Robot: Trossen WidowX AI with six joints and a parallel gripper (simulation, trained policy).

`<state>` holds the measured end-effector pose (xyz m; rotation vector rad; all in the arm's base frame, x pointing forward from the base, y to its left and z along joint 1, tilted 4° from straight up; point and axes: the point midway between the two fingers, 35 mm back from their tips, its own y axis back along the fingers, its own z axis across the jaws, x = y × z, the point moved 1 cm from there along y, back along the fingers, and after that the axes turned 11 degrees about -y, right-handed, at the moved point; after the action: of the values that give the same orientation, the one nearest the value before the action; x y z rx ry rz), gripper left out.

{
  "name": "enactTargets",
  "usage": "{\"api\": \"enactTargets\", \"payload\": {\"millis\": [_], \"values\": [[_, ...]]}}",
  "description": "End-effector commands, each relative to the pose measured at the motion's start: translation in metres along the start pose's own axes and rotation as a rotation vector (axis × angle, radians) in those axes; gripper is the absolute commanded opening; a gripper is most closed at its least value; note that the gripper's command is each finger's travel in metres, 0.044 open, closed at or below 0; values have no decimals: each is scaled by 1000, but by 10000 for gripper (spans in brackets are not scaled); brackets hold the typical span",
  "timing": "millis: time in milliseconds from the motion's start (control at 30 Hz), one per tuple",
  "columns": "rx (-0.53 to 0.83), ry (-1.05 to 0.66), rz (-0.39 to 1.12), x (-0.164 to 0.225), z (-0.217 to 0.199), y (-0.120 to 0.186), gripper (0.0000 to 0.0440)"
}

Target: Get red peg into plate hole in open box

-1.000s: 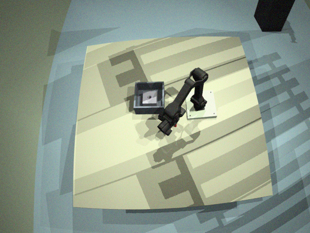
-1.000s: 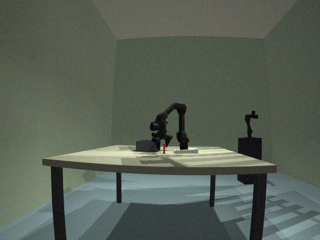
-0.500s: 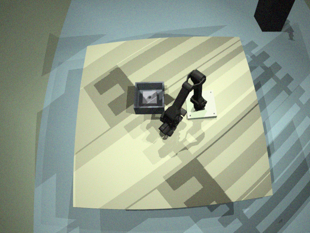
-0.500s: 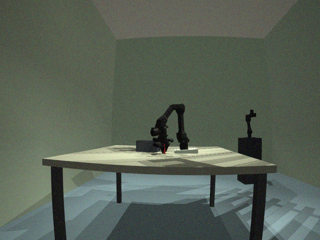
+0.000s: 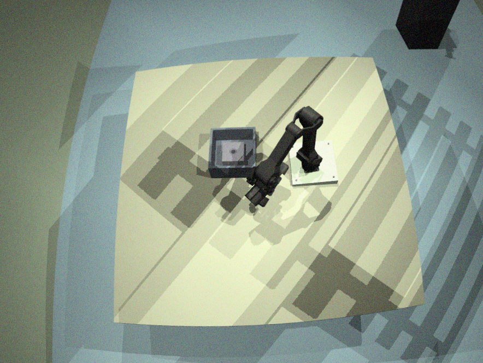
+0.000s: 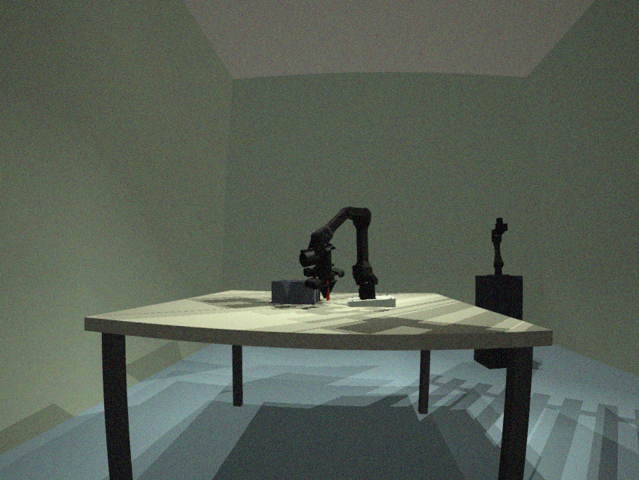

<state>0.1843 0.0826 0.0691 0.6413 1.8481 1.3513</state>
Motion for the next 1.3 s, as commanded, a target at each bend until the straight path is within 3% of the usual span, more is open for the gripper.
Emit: {"api": "enactTargets", "payload": {"millis": [0, 300, 567, 1267], "values": [[-29, -7, -34, -14, -2, 19, 0], [-85, -86, -100, -50, -7, 61, 0], [-106, -205, -139, -84, -11, 72, 0], [-118, -388, -182, -173, -11, 49, 0]]}}
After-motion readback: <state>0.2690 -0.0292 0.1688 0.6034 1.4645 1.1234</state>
